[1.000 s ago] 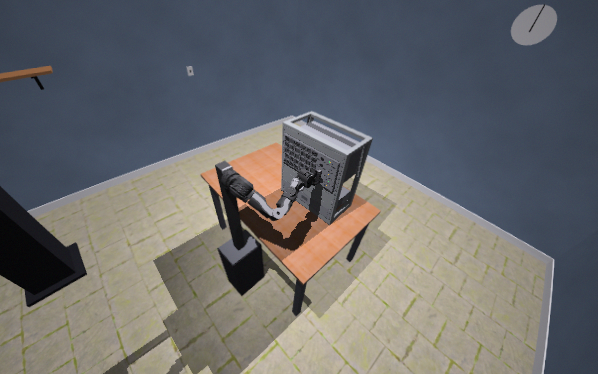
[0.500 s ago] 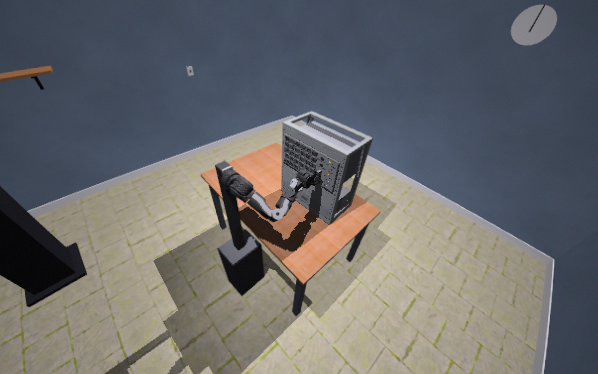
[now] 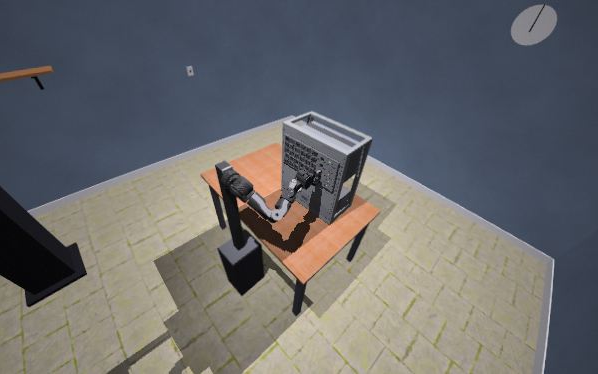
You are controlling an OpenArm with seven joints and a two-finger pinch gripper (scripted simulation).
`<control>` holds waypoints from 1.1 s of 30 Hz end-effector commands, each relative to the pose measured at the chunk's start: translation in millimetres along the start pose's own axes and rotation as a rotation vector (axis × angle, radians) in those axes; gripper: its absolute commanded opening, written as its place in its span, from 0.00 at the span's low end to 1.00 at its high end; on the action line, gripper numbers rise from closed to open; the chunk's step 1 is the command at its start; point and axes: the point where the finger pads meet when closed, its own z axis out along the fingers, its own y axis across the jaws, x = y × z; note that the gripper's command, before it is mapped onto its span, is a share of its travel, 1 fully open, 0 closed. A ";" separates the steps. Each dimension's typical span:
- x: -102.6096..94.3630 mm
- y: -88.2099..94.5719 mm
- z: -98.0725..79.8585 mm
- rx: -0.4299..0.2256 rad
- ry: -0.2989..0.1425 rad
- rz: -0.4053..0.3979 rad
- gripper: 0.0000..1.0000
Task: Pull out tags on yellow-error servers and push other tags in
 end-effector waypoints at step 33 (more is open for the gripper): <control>-0.7 2.6 -4.8 -0.007 0.001 0.002 0.10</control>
